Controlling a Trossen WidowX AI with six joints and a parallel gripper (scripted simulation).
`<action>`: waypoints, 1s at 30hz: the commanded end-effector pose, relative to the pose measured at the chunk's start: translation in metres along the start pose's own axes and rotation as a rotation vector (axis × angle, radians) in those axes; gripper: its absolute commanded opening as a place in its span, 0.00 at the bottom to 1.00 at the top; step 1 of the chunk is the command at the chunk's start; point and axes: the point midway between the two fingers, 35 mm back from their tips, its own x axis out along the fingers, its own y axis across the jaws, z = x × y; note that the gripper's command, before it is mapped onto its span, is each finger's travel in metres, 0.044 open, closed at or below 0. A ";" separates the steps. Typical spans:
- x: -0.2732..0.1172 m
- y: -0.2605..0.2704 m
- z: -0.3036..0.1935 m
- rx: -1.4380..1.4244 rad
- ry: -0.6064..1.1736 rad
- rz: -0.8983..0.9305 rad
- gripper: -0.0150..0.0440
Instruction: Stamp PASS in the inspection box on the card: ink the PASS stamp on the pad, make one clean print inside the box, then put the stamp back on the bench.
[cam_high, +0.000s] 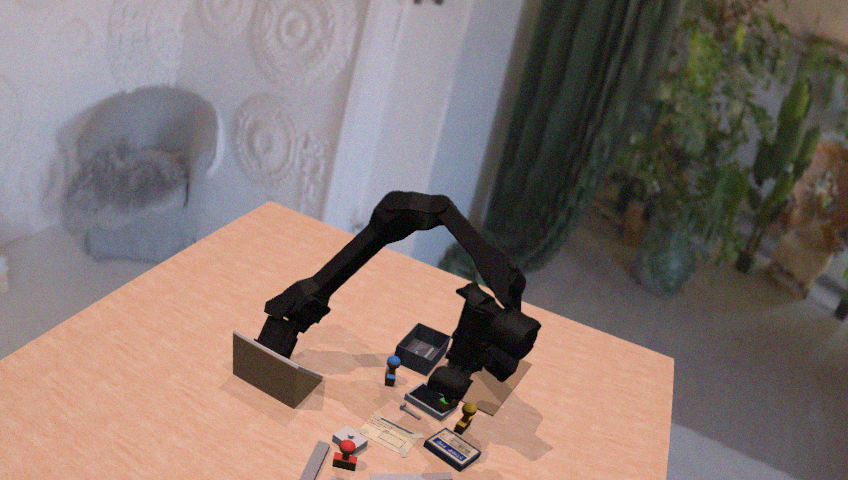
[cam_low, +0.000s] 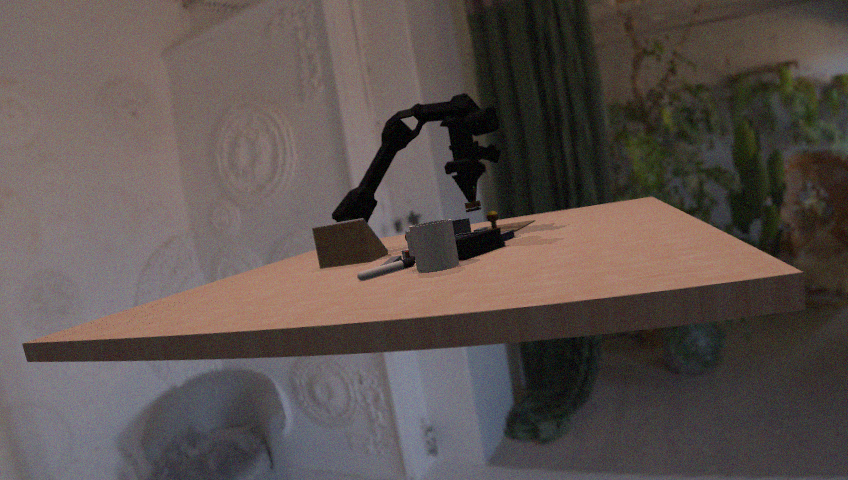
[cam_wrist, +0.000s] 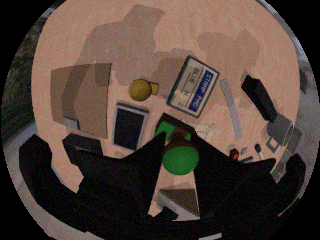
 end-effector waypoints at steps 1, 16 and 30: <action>0.002 0.020 -0.009 0.002 0.002 0.007 0.25; 0.005 0.078 -0.045 0.001 0.006 0.022 0.25; 0.012 0.078 -0.044 0.000 0.005 0.021 0.25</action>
